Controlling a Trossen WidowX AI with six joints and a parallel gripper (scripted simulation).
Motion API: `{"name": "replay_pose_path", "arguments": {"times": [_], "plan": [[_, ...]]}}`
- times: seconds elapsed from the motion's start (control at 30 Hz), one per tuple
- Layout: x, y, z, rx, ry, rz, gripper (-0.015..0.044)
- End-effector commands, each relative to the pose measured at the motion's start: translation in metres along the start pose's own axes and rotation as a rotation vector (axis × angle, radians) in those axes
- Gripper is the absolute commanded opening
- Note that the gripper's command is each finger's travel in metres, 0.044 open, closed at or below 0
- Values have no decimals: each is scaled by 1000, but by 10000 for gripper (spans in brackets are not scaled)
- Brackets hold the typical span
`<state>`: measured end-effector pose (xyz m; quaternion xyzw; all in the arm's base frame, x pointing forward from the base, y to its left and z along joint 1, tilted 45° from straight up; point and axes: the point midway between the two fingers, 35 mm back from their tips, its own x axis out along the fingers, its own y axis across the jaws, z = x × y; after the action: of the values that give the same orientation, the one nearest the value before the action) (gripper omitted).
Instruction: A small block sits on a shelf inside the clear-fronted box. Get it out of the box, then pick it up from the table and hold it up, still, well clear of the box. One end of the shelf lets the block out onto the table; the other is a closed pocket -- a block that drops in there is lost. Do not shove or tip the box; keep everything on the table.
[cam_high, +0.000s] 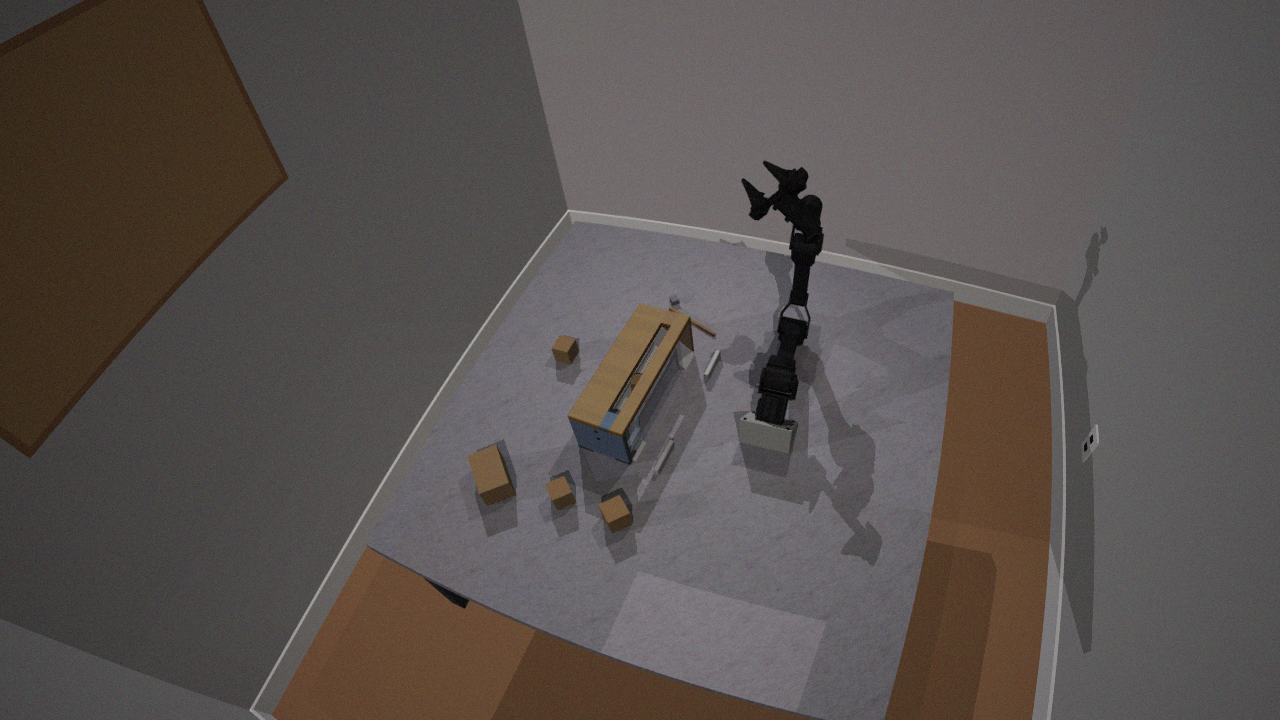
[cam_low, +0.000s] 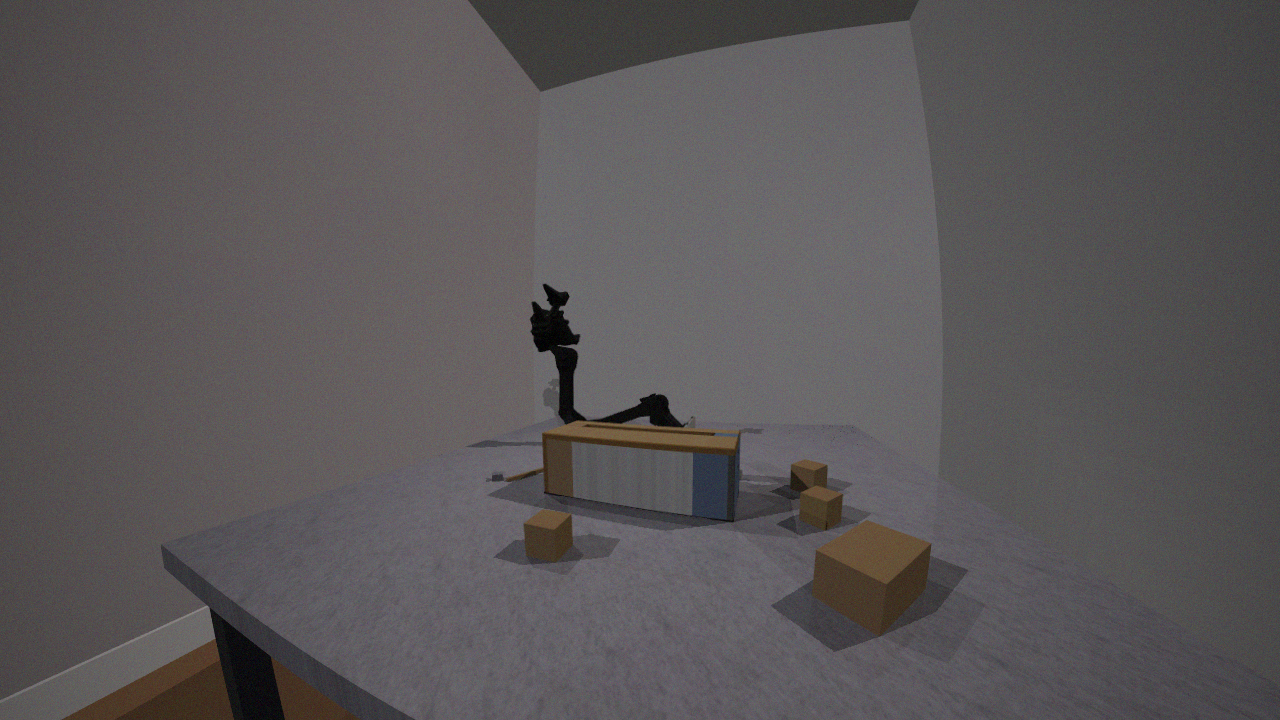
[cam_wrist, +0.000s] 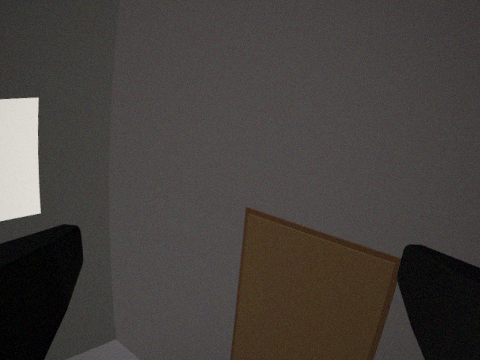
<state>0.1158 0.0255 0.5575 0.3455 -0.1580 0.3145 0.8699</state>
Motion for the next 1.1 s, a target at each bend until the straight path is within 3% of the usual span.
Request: {"name": "replay_pose_path", "arguments": {"times": [0.0,0.23,0.43,0.77,1.07], "plan": [[1,2,-2,-1,5,0,400],[40,44,-101,-13,228,-66,400],[69,36,-203,8,423,-264,400],[80,-61,-349,79,605,-829,400],[34,-181,-423,118,511,-1479,400]]}}
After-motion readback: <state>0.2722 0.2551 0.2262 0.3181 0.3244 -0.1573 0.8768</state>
